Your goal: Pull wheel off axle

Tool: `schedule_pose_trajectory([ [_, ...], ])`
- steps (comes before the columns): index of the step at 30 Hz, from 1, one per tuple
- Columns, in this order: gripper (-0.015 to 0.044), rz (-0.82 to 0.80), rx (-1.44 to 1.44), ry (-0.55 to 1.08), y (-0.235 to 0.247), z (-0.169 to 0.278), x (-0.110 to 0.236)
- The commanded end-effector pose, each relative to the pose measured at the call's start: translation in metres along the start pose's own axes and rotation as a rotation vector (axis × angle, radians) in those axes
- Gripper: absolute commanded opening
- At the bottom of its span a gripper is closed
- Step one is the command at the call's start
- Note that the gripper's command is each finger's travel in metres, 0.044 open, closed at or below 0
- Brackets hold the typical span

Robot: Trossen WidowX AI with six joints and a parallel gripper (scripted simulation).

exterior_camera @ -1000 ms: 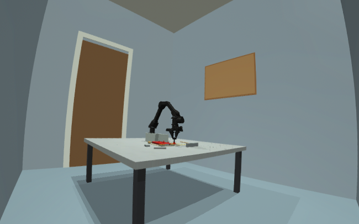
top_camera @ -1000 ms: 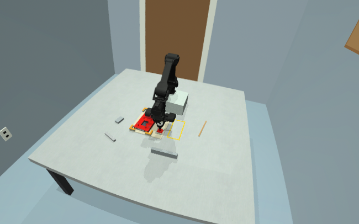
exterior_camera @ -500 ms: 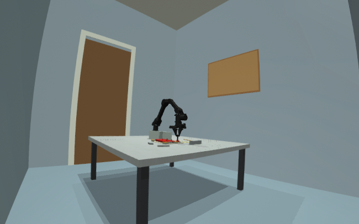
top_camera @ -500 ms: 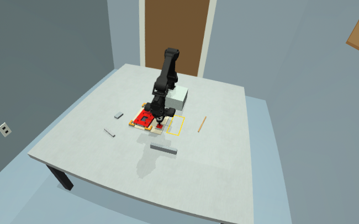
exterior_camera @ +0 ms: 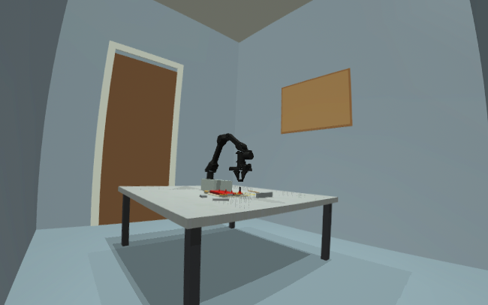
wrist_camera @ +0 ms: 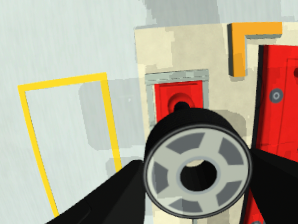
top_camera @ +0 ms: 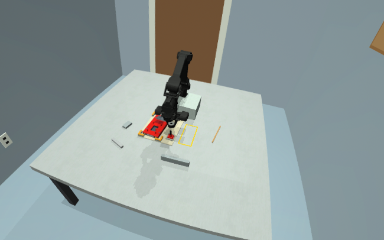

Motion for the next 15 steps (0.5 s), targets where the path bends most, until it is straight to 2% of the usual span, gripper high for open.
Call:
schedule_pose_trajectory([
  [1,0.0000,-0.001,0.002,0.015,0.015,0.007,-0.004],
  [15,0.0000,-0.009,0.005,0.017,0.083,0.041,0.001],
])
Point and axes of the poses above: the point midway between the two fingers, 35 mm back from their tips, its own x axis back along the fingers, its own y axis across the jaws, z = x × y, the point moved 6 cm from there along x, back along the fingers, and after that the axes turned 4 degrees about x, right-handed, at the moved point
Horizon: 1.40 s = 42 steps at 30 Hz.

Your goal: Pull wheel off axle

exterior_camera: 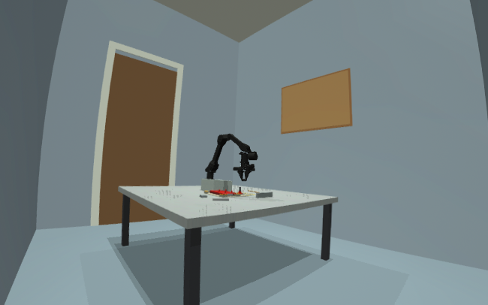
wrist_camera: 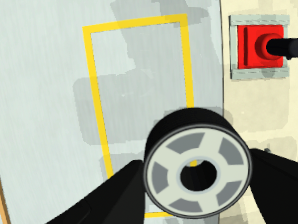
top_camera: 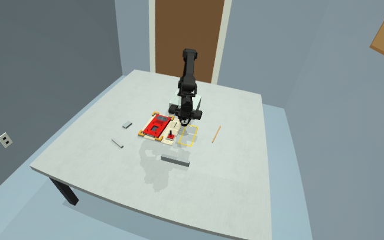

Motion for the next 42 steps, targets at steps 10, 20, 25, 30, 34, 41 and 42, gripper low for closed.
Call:
schedule_pose_trajectory([
  [10,0.0000,-0.003,-0.003,0.009,0.029,0.022,-0.009],
  [20,0.0000,-0.003,-0.003,0.009,0.030,0.021,-0.036],
  [25,0.0000,-0.003,-0.003,0.009,0.030,0.021,-0.069],
  [30,0.0000,-0.003,-0.003,0.010,0.030,0.023,-0.101],
  [34,0.0000,-0.003,-0.003,0.010,0.029,0.024,-0.106],
  [41,0.0184,-0.001,0.002,0.013,0.029,0.023,-0.102],
  [42,0.0210,-0.001,0.002,0.013,0.029,0.023,-0.102],
])
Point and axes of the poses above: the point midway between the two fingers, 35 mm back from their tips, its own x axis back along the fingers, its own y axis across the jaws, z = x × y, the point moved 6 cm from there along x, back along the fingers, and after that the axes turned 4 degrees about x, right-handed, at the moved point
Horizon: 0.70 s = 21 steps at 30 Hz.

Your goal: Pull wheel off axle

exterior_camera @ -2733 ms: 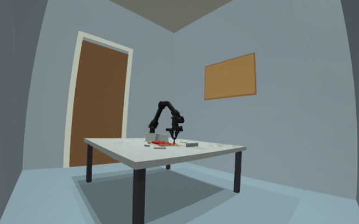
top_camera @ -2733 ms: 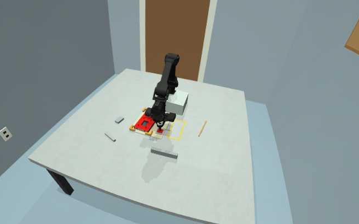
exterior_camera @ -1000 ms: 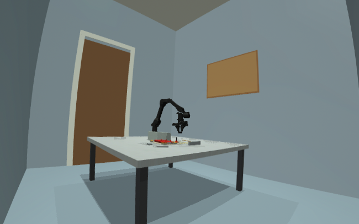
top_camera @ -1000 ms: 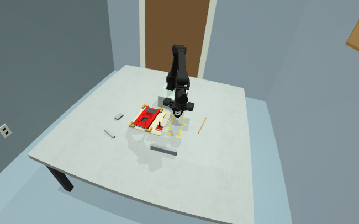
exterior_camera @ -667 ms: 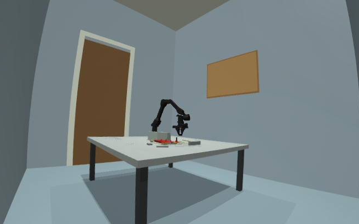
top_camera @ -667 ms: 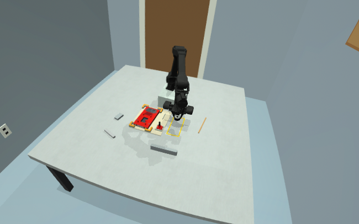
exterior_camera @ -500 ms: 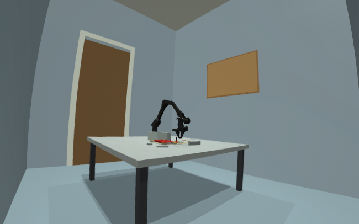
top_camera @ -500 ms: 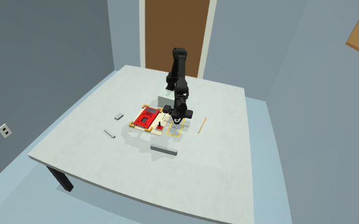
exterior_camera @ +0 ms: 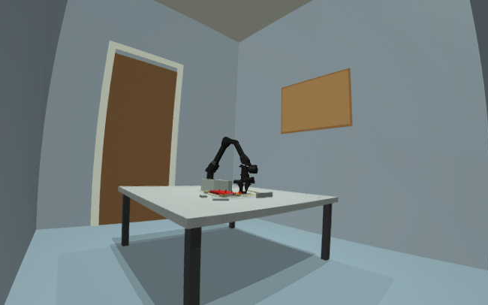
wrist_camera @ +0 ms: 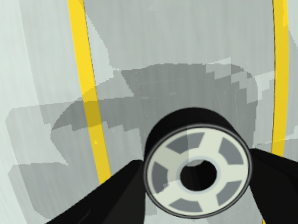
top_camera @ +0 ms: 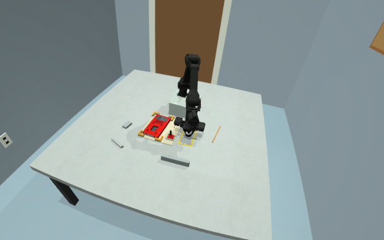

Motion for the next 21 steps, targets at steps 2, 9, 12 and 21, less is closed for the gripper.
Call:
schedule_pose_trajectory([
  [2,0.0263,0.001,0.000,0.002,0.000,0.000,0.000],
  [9,0.0300,-0.001,-0.004,-0.001,0.000,-0.001,0.051],
  [12,0.0300,-0.001,-0.004,-0.001,0.000,0.000,0.060],
  [21,0.0440,0.001,-0.006,0.003,-0.022,0.062,0.096],
])
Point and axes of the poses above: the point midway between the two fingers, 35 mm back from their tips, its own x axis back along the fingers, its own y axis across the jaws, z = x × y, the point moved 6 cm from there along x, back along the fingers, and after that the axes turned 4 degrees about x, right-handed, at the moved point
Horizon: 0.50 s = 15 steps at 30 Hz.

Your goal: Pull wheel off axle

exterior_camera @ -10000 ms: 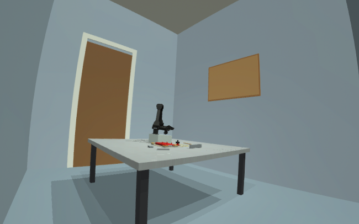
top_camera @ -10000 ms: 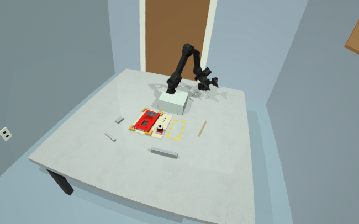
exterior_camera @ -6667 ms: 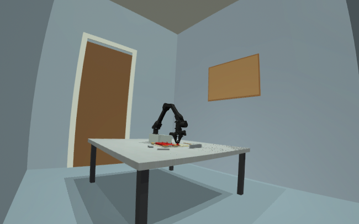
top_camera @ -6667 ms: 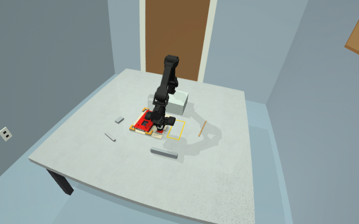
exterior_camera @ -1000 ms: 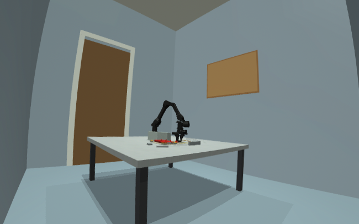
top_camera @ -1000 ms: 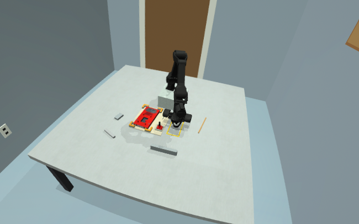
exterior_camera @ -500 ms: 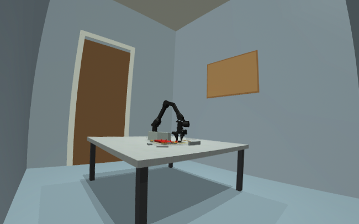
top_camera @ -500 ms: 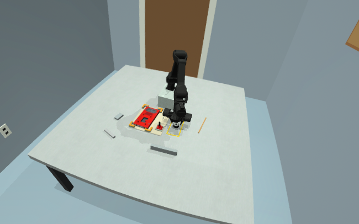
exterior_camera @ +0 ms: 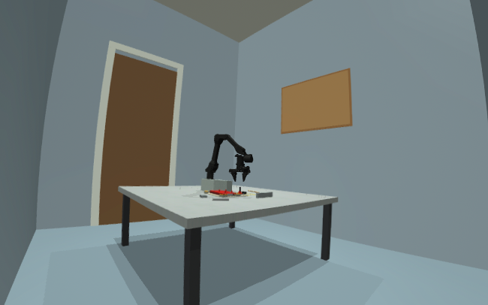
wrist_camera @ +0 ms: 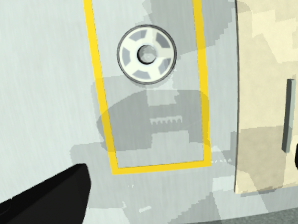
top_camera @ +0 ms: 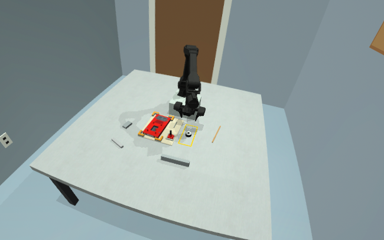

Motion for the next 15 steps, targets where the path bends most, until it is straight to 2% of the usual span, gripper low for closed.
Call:
schedule_pose_trajectory([
  [1,0.0440,0.001,0.005,0.006,-0.011,0.030,0.015],
  [4,0.0440,0.001,0.005,0.007,-0.016,0.043,0.021],
  [15,0.0440,0.001,0.005,0.007,-0.016,0.043,0.021],
])
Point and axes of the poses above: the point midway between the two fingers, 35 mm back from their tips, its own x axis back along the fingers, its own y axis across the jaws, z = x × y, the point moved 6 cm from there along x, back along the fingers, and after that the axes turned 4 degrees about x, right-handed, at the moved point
